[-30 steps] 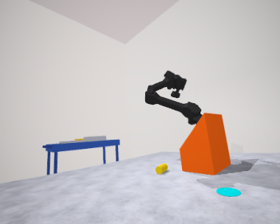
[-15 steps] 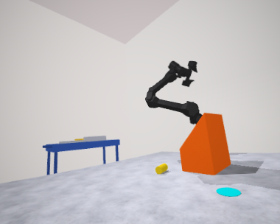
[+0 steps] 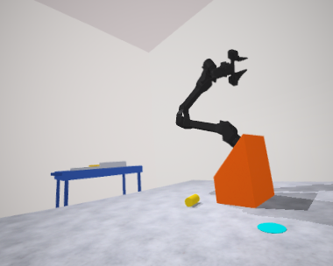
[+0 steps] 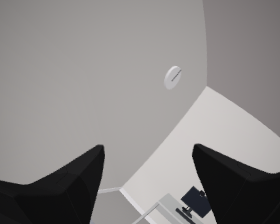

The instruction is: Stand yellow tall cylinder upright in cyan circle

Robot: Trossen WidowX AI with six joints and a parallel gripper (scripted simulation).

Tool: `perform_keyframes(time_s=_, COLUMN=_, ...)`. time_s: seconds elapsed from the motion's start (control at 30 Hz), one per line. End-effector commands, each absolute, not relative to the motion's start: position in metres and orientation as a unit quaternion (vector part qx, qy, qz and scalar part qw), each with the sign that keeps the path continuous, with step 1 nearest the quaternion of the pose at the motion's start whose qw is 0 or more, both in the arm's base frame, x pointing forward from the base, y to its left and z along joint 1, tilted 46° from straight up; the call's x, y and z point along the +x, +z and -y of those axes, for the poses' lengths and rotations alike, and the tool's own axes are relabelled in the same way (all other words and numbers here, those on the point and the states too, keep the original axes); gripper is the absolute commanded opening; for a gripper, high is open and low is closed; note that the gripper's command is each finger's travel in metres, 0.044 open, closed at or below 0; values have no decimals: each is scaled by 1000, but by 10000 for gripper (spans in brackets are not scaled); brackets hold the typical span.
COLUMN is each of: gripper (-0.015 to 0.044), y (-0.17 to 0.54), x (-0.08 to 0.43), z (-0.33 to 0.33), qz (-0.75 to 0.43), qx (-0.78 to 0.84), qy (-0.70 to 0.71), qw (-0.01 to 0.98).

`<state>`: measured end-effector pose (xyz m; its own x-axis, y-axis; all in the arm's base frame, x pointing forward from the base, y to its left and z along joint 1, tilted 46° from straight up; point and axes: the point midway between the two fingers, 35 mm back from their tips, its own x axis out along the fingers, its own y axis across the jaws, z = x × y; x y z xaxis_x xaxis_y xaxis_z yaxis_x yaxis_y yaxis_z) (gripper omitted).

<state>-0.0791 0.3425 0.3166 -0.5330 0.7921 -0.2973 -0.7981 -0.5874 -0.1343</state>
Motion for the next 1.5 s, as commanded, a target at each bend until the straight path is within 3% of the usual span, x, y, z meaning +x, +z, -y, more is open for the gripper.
perform_keyframes(time_s=0.0, gripper=309, y=295, x=-33, z=-353, qz=-41, qx=-193, qy=831, qw=521)
perform_keyframes(time_s=0.37, gripper=309, y=240, x=105, z=-335, qz=-141, qx=-255, qy=664, qw=688)
perform_keyframes(time_s=0.8, gripper=309, y=182, x=235, z=-236, qz=-275, qx=-307, qy=424, qw=806)
perform_keyframes(time_s=1.13, gripper=309, y=145, x=285, z=-124, qz=-384, qx=-328, qy=229, qw=832)
perform_keyframes(time_s=1.47, gripper=309, y=117, x=285, z=-5, qz=-496, qx=-329, qy=42, qw=803)
